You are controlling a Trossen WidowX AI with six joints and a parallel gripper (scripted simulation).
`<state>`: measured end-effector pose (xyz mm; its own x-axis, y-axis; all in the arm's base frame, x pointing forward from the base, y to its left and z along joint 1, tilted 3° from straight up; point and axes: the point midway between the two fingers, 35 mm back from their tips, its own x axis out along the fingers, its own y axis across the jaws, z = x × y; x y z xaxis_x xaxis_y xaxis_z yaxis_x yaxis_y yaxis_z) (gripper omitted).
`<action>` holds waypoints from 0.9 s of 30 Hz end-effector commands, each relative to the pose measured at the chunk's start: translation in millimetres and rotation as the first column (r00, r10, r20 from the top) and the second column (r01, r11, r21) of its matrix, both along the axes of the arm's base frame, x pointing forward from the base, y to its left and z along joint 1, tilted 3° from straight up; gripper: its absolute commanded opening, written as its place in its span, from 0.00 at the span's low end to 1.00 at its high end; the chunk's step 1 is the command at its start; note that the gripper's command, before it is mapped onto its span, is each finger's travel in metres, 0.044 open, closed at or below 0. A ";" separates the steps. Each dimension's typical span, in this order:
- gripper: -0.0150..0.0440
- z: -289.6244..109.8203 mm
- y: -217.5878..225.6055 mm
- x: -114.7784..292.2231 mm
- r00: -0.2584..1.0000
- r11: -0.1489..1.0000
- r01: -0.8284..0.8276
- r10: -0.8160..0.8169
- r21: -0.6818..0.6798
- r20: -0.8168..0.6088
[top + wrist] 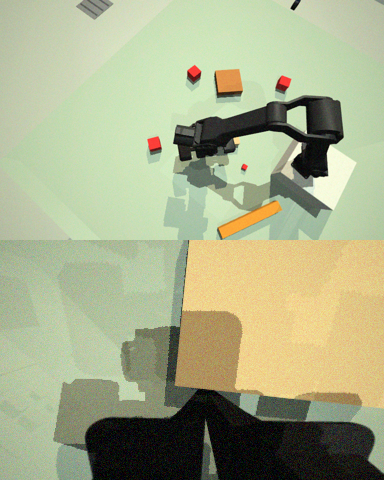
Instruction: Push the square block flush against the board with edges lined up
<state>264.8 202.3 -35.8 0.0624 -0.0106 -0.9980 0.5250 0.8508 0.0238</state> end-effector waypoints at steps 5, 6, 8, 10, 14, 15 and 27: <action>0.25 -2.3 6.6 -10.7 1.000 1.000 0.003 -0.003 -0.006 -0.001; 0.25 -2.4 7.6 -12.0 1.000 1.000 0.003 -0.003 -0.006 -0.002; 0.25 -2.7 9.5 -14.8 1.000 1.000 0.003 -0.003 -0.006 -0.002; 0.25 -2.9 11.3 -17.5 1.000 1.000 0.003 -0.003 -0.005 -0.002; 0.25 -3.3 14.9 -23.1 1.000 1.000 0.003 -0.003 -0.005 -0.002; 0.25 -3.4 15.8 -24.5 1.000 1.000 0.003 -0.003 -0.005 -0.003; 0.25 48.1 21.9 -33.6 1.000 1.000 0.002 -0.002 -0.004 -0.003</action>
